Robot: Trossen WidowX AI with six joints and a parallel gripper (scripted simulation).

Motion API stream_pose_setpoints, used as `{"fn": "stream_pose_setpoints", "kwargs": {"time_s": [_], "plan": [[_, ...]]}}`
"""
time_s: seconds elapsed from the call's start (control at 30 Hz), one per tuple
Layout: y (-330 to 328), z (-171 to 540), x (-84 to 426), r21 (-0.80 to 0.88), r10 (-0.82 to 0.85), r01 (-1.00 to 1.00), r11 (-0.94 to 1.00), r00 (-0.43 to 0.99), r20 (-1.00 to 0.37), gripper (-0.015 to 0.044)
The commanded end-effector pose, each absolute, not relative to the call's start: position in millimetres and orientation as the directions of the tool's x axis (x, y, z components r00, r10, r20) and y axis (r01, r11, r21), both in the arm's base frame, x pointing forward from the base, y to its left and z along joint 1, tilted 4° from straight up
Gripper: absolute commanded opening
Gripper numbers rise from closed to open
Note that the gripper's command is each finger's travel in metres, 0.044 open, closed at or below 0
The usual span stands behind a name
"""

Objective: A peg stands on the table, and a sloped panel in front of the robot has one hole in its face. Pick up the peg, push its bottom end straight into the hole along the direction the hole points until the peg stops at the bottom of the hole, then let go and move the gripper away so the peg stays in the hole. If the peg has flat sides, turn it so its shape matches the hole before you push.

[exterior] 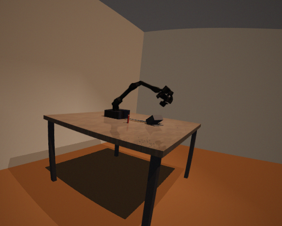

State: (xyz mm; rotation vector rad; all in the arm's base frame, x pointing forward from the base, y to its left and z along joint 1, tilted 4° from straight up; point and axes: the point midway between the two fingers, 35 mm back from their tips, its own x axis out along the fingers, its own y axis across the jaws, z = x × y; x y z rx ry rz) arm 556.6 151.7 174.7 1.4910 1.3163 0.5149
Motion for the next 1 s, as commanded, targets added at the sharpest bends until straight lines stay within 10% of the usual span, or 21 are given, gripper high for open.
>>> {"fn": "stream_pose_setpoints", "kwargs": {"time_s": [0.0, 0.97], "plan": [[151, 174, 557, 0.876, 0.901, 0.463, 0.136, 0.309, -0.303, 0.0426], [-5, 119, 506, 0.434, 0.512, 0.863, -0.258, 0.503, -0.696, 0.0440]]}}
